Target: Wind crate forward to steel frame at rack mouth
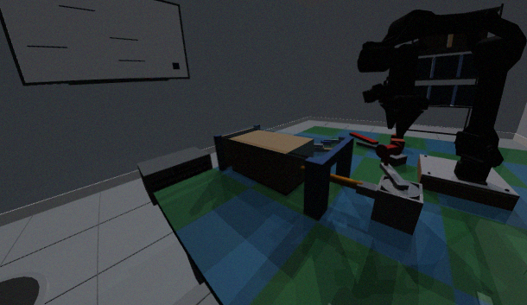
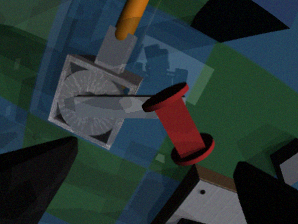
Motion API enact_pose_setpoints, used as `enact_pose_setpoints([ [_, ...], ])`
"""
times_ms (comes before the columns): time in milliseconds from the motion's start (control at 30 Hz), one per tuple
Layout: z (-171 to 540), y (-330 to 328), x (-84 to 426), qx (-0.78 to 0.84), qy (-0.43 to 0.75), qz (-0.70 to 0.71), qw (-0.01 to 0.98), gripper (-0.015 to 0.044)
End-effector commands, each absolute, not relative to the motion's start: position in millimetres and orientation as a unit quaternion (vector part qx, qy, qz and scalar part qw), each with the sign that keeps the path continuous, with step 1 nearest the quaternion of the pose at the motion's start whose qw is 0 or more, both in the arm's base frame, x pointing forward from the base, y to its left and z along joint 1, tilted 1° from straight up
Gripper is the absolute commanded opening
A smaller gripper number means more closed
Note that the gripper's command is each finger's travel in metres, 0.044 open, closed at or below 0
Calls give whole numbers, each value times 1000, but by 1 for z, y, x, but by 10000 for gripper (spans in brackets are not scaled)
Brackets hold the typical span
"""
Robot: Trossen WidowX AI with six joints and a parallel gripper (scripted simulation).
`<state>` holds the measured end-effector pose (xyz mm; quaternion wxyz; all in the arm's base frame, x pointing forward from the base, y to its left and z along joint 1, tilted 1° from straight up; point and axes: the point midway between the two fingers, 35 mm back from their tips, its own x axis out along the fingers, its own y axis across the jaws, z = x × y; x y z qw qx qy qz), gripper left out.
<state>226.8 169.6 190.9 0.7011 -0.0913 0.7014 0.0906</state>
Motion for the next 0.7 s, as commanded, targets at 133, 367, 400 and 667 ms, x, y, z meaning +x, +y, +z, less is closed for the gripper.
enact_pose_setpoints([
  [133, 185, 154, 232, -297, 641, 298, 642, 440],
  [367, 185, 154, 232, -297, 641, 298, 642, 440],
  [400, 185, 154, 232, -297, 641, 298, 642, 440],
  [667, 183, 155, 232, -298, 641, 298, 642, 440],
])
